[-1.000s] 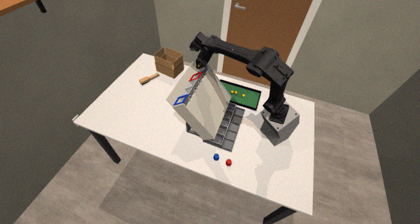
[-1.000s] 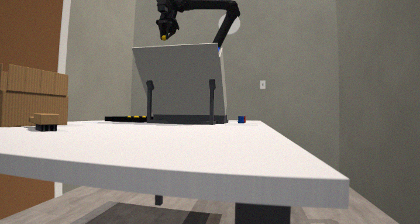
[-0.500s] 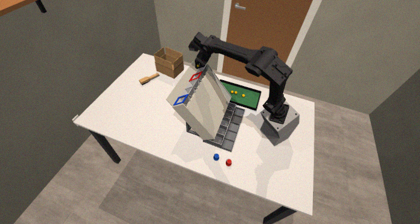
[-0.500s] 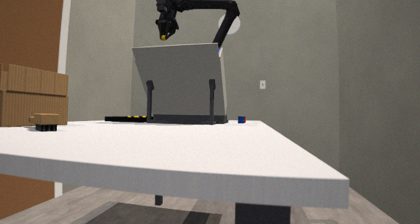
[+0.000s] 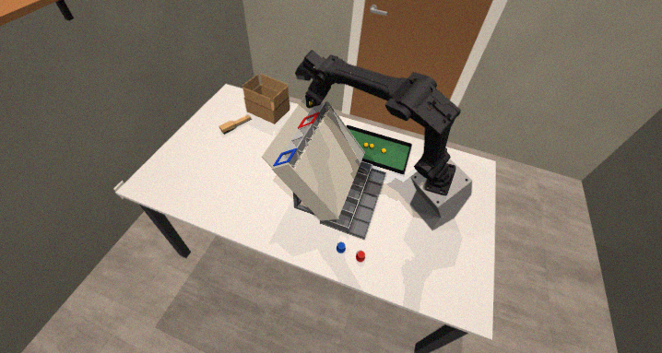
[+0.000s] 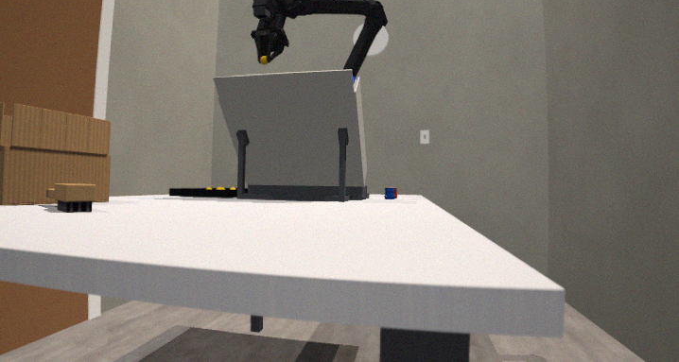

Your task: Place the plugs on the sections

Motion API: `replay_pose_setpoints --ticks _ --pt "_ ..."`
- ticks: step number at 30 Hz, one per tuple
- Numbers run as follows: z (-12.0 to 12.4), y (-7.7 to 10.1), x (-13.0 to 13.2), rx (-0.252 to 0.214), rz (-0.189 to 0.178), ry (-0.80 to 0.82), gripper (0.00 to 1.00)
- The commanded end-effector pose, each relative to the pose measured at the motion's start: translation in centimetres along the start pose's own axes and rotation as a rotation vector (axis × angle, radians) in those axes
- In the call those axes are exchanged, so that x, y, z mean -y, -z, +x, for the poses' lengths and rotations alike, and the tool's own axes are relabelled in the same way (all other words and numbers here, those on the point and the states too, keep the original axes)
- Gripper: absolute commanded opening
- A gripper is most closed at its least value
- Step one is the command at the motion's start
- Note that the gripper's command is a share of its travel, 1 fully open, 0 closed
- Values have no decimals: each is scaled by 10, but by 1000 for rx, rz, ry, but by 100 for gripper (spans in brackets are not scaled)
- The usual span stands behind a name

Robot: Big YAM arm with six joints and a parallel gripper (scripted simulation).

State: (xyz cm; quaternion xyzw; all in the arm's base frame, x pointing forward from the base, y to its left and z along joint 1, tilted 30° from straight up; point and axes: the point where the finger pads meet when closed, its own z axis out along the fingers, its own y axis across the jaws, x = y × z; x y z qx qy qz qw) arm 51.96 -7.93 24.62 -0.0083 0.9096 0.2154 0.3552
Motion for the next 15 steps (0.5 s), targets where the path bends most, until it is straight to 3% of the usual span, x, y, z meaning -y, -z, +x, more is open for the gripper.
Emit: replay_pose_setpoints --ticks 1,15 --pt "-22 -6 -6 11 -7 12 0" --pt "-3 -21 -4 13 -13 21 0"
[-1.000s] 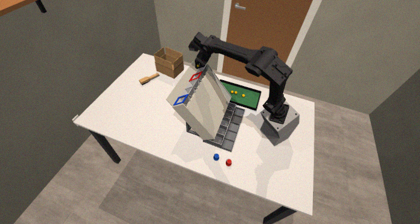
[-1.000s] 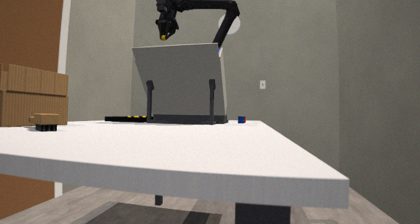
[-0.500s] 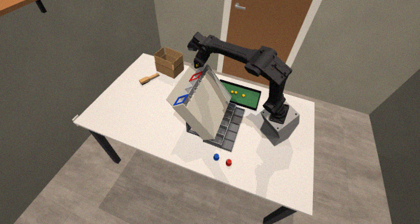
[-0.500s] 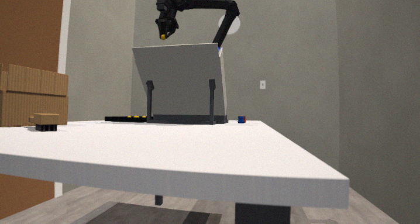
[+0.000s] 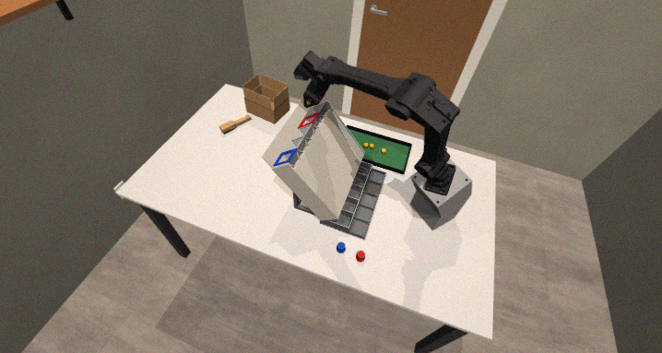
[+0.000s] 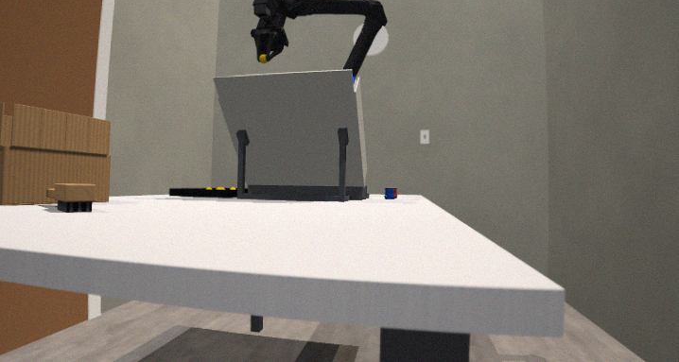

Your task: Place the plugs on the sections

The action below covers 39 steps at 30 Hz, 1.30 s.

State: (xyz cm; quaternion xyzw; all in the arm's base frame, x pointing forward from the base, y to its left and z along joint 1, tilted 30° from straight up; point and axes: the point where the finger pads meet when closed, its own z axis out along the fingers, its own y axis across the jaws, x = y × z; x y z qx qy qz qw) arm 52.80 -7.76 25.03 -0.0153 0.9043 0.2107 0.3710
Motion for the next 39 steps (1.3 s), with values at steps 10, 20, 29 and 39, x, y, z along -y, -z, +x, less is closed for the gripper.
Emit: replay_pose_setpoints --ticks 10,20,29,39 --pt "15 -26 -2 -16 -17 2 0" --pt "20 -35 -2 -16 -17 1 0" --pt "22 -37 -3 -16 -17 1 0" --pt "23 -40 -4 -16 -18 1 0"
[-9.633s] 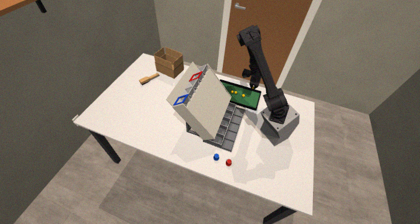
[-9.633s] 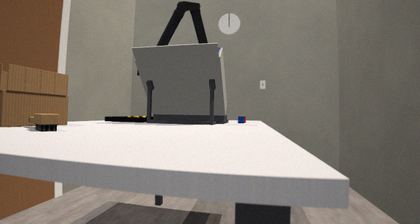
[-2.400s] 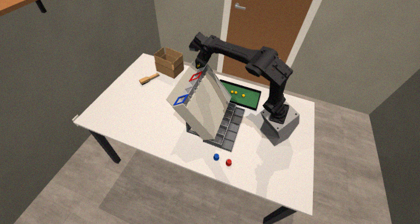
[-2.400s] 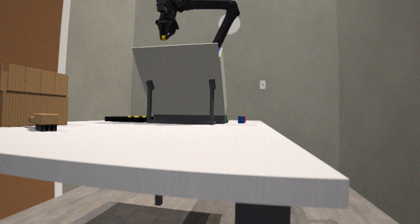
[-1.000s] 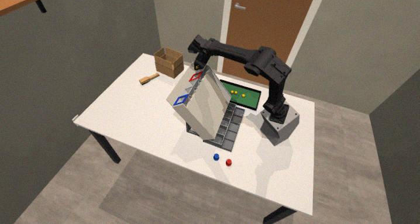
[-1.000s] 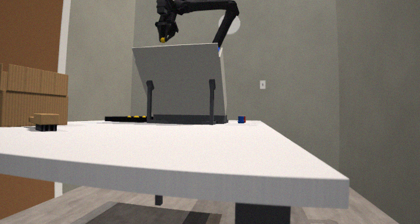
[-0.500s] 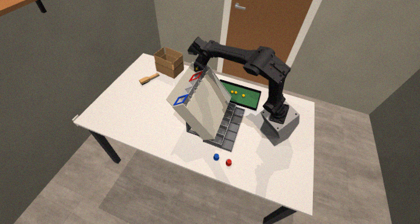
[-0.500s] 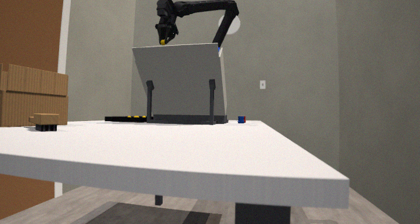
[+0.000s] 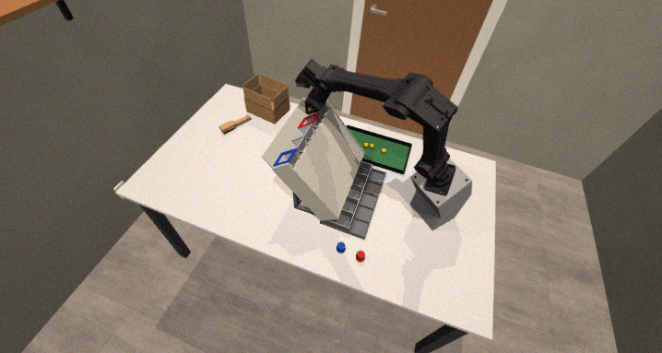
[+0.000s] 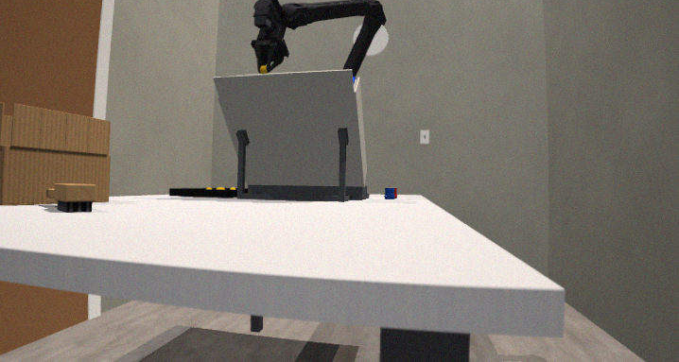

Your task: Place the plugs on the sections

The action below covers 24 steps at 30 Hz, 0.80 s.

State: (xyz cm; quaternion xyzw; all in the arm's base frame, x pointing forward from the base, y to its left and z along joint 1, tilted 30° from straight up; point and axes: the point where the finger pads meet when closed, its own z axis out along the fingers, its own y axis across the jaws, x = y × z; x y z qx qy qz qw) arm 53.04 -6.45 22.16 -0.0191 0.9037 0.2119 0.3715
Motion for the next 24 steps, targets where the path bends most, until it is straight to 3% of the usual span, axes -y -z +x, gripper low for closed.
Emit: replay_pose_setpoints --ticks 1,2,24 --pt "3 -15 -3 -16 -13 -5 0" --pt "-6 4 0 13 2 5 59" --pt "-6 3 -1 13 1 5 59"
